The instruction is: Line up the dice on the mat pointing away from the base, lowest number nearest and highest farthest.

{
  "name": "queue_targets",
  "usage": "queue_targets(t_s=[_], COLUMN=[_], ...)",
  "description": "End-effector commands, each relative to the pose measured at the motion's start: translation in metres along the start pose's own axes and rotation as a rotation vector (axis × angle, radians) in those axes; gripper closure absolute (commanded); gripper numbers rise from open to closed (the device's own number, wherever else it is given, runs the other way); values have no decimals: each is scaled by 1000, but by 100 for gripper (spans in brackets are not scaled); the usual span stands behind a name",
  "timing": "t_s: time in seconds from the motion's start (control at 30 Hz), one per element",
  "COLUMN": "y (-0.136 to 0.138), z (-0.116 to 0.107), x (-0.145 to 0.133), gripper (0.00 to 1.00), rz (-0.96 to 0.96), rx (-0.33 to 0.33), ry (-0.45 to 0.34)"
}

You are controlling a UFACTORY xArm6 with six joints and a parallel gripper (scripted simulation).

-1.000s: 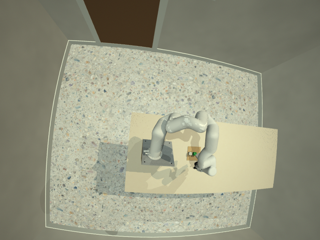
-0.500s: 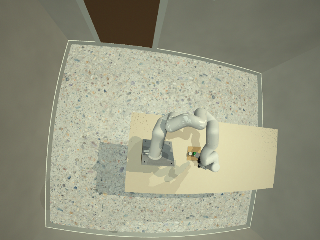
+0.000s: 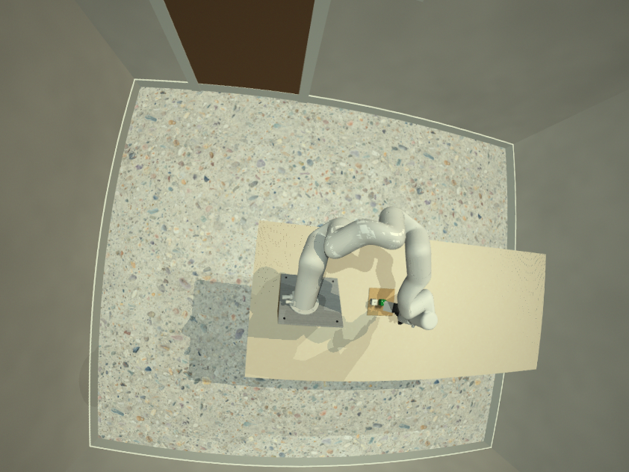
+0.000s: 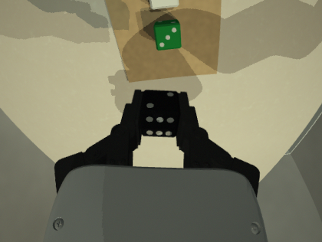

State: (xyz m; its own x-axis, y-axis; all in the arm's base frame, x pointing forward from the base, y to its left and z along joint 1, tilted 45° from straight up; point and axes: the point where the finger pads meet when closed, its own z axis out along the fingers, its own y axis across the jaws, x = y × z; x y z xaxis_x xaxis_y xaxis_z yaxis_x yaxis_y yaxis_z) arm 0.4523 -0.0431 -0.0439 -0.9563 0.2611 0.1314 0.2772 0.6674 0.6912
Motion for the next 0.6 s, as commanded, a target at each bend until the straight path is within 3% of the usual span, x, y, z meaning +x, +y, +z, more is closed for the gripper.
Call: queue_targets(t_s=[0.0,0.57], y=[13,15], z=[-1,-1], x=[-6,-6], gripper=[73,73], rz=[-157,-173], rx=[-5,-5], ry=[-9,-9])
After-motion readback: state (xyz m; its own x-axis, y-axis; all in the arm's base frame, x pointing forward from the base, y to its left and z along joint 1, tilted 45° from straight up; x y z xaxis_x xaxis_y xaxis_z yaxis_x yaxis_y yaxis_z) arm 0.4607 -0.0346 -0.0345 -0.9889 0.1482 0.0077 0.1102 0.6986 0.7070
